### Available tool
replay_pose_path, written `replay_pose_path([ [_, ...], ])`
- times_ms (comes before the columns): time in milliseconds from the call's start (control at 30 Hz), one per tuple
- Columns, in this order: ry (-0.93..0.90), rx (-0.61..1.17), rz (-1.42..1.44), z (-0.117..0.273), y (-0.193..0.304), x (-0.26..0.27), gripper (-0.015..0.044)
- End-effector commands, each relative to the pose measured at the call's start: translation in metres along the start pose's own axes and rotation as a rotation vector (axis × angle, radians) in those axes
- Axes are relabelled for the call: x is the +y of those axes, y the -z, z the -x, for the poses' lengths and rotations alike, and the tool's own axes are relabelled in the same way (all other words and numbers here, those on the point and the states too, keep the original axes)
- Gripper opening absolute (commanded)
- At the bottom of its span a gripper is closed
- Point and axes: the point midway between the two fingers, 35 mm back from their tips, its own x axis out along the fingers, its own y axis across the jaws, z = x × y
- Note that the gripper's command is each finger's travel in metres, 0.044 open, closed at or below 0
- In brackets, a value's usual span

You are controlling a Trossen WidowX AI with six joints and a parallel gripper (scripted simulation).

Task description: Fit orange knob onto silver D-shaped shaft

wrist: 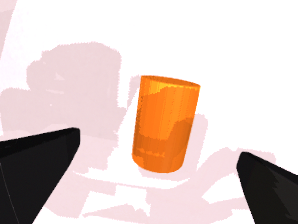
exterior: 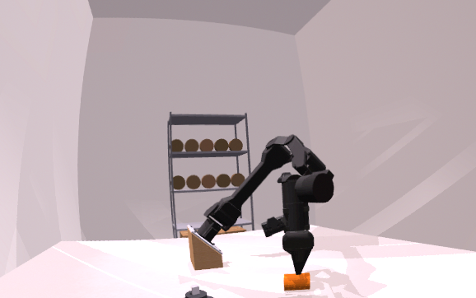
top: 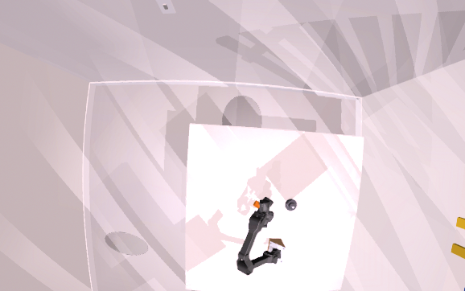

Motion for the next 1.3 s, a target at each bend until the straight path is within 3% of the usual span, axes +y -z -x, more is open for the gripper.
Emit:
replay_pose_path([
  [0, 0.012, -0.003, -0.009, -0.009, -0.002, -0.002, 0.044],
  [867, 0.013, -0.001, -0.009, -0.047, -0.002, -0.002, 0.044],
  [1100, 0.013, -0.001, -0.009, -0.047, -0.002, -0.002, 0.0256],
  [1267, 0.013, -0.001, -0.009, -0.047, -0.002, -0.002, 0.024],
])
